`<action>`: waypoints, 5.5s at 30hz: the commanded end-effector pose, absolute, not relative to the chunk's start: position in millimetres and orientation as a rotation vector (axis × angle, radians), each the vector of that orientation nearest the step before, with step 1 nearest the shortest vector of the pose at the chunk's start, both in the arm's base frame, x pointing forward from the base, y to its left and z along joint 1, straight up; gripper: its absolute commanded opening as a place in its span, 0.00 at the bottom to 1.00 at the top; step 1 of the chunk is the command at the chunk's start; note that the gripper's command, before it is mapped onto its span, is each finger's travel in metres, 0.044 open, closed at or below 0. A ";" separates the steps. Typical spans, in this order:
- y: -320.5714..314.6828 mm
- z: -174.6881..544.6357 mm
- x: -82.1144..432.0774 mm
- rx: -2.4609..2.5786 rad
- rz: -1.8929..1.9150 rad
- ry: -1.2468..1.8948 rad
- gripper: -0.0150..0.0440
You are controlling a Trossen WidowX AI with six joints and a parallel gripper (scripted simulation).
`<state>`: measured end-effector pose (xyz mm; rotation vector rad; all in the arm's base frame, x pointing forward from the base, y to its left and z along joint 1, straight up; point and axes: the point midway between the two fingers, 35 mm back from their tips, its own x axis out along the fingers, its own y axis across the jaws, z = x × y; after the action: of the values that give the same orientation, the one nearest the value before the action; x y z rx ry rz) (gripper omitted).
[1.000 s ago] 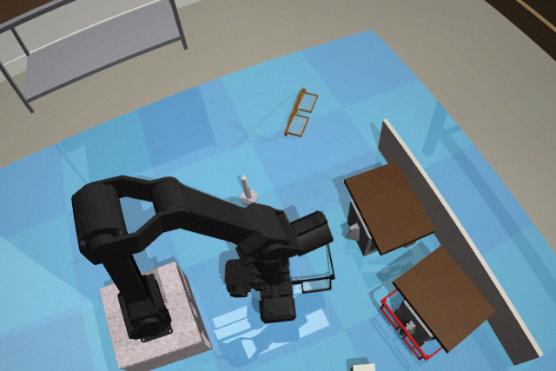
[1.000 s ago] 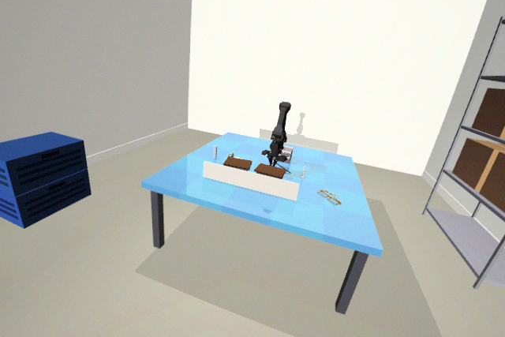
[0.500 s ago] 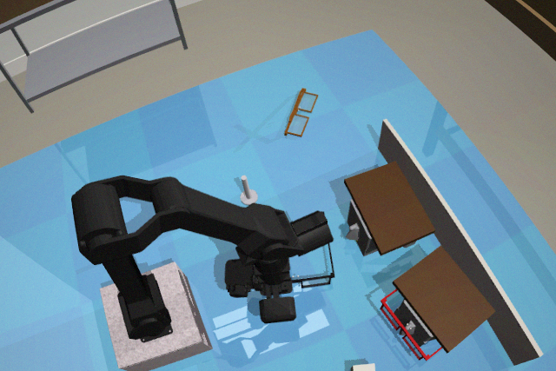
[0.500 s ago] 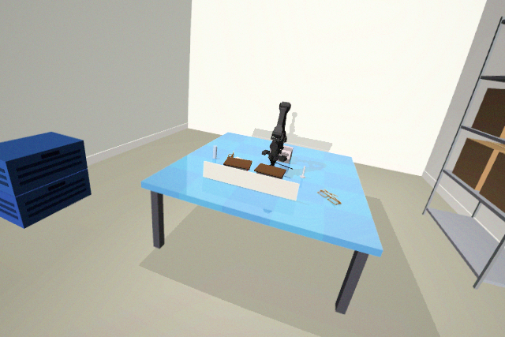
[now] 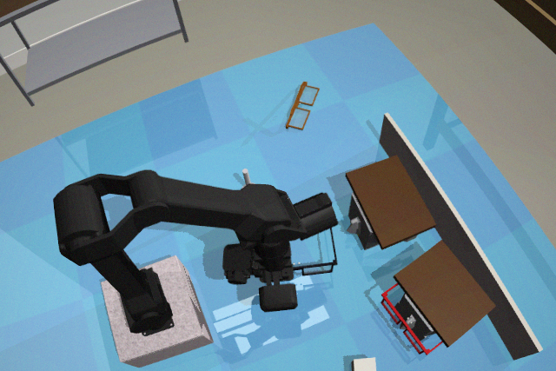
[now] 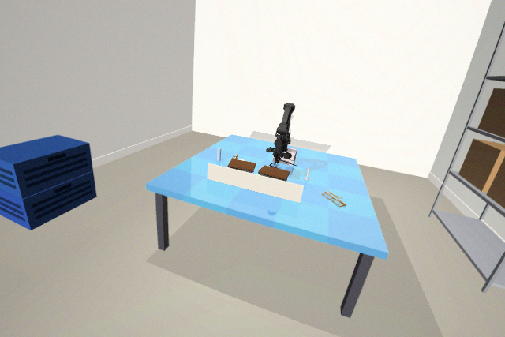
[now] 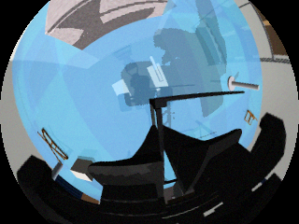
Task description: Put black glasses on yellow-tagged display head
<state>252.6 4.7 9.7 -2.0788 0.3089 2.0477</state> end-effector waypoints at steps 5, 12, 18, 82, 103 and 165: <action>4.8 64.9 251.9 -2.086 2.031 0.304 0.25; 1.8 69.6 251.5 -2.072 2.015 0.307 0.25; -12.2 73.6 249.5 -2.003 1.931 0.322 0.25; -149.4 143.9 188.7 -1.584 0.828 0.442 0.25; -147.4 142.8 190.7 -1.569 0.839 0.445 0.25; 22.9 85.8 263.9 -1.114 1.240 1.018 0.25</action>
<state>261.0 13.1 86.9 -1.1093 0.9804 1.2517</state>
